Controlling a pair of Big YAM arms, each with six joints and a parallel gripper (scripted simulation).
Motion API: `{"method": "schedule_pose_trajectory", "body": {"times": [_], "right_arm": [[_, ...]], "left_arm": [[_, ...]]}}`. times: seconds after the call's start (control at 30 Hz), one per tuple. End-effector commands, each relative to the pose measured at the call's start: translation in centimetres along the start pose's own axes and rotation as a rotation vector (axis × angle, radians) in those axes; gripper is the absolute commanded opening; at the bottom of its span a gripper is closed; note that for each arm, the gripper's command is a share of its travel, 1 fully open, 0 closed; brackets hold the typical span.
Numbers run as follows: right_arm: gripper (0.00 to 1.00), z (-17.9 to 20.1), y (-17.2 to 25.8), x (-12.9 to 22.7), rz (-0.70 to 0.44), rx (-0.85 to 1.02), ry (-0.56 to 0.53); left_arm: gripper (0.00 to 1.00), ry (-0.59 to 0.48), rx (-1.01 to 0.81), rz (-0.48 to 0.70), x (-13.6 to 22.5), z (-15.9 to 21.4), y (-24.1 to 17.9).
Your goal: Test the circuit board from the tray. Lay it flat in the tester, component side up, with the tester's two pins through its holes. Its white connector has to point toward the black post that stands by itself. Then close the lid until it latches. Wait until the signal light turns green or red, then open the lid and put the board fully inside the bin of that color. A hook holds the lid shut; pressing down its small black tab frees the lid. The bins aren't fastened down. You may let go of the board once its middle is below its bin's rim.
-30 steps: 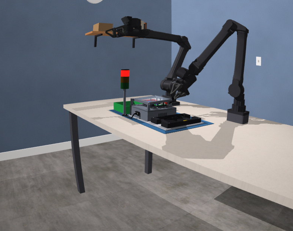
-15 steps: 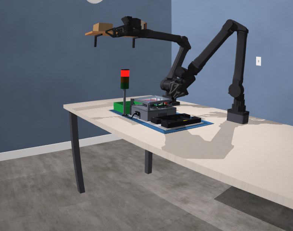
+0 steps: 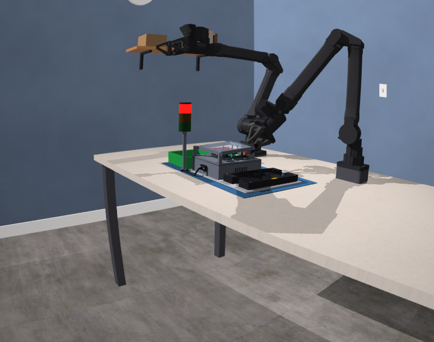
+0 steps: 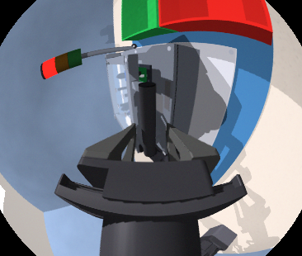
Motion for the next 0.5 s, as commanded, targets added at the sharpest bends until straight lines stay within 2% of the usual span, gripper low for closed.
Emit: {"method": "schedule_pose_trajectory", "body": {"times": [0.0, 0.47], "right_arm": [[1.0, -0.7, -0.3, 0.0, 0.007, 0.015, -0.022], [1.0, -0.7, -0.3, 0.0, 0.007, 0.015, -0.022]], "left_arm": [[0.38, -0.018, 0.014, -0.014, -0.82, -1.61, 1.01], [0.38, -0.031, 0.015, -0.017, -0.33, -1.89, 1.07]]}}
Point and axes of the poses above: on each arm, the point where the finger pads meet when closed, its own x axis back along the fingers, its own y axis across the jaws, z = x × y, the point moved 6 cm from there along x, back along the fingers, and after that the axes turned 10 degrees about x, right-handed, at the moved point
